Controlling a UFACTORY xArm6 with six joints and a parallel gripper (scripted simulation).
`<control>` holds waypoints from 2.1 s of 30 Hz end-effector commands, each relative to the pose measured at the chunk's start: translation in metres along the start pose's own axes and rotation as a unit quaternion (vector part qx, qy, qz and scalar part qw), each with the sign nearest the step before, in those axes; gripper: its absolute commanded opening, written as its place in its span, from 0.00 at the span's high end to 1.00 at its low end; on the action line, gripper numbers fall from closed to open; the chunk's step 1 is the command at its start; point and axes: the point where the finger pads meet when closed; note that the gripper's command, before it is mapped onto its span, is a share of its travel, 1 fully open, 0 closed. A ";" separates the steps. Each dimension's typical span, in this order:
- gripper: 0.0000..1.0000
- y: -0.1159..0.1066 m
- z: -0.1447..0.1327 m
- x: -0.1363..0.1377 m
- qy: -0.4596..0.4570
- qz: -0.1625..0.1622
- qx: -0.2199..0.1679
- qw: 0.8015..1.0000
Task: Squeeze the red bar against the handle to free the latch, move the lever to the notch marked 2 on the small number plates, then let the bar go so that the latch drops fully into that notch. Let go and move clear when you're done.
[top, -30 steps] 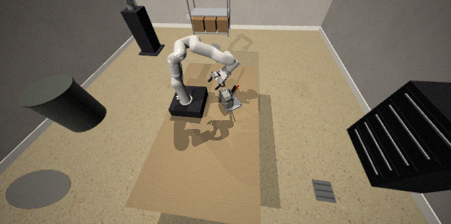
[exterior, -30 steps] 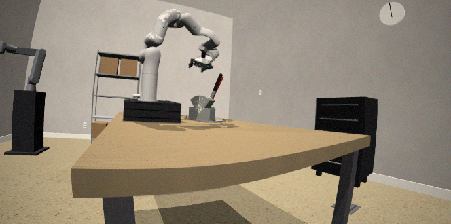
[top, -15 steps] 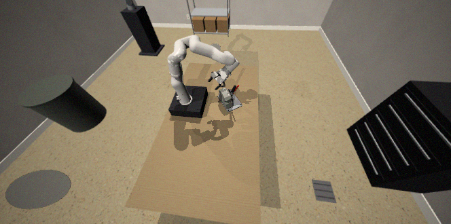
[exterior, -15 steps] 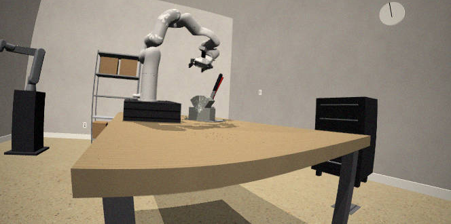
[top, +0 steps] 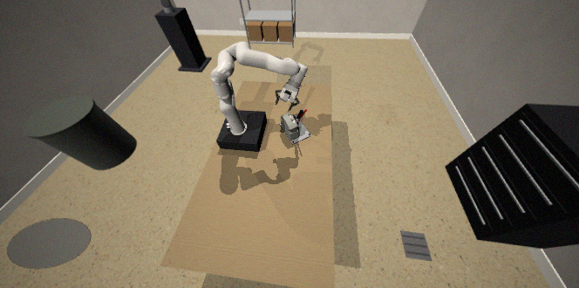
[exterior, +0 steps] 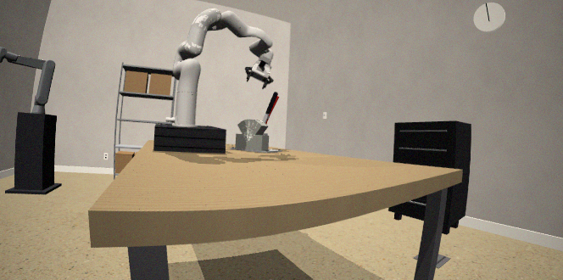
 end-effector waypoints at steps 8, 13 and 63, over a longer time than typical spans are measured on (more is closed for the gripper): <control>0.00 -0.040 0.012 -0.048 -0.172 0.156 -0.054 0.971; 0.00 -0.059 0.017 -0.071 -0.248 0.225 -0.076 0.939; 1.00 -0.080 0.024 -0.096 -0.332 0.303 -0.099 0.888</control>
Point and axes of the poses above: the point where the finger pads meet when closed, its own y axis out along the fingers, its own x axis across the jaws, z = x × y, and after that the axes turned 15 degrees about -y, right-handed
